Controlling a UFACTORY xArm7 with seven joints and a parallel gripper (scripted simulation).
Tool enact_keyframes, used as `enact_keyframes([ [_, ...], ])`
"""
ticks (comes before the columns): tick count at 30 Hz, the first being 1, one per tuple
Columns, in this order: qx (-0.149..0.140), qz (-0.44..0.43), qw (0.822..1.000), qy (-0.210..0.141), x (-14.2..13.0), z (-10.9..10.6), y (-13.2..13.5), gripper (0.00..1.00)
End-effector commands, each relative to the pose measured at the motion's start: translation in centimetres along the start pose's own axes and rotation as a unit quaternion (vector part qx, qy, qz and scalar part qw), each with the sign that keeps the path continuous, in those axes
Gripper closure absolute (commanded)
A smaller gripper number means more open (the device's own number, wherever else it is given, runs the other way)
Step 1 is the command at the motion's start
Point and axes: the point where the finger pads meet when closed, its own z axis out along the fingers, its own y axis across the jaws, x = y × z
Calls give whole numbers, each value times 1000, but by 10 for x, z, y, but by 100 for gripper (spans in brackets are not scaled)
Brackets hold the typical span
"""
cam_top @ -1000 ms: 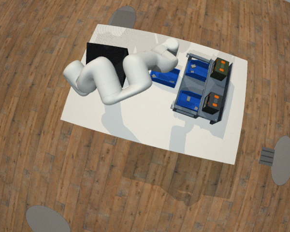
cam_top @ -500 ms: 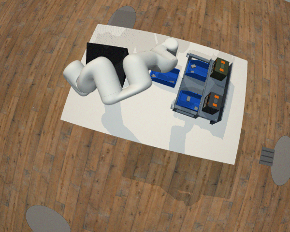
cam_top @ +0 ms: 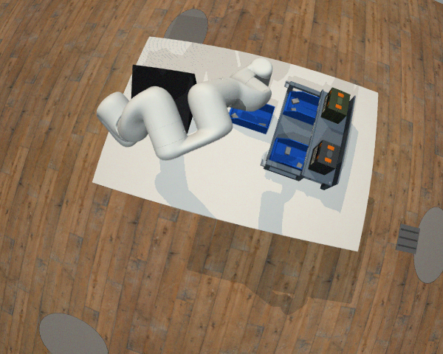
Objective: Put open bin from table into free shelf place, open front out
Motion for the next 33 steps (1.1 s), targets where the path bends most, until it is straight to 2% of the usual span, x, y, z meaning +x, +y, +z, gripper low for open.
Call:
enact_keyframes([
  [1, 1, 0, 1000, 1, 1, 1, -1, 100],
  [33, 3, 0, 1000, 2, 1, 5, -3, 100],
])
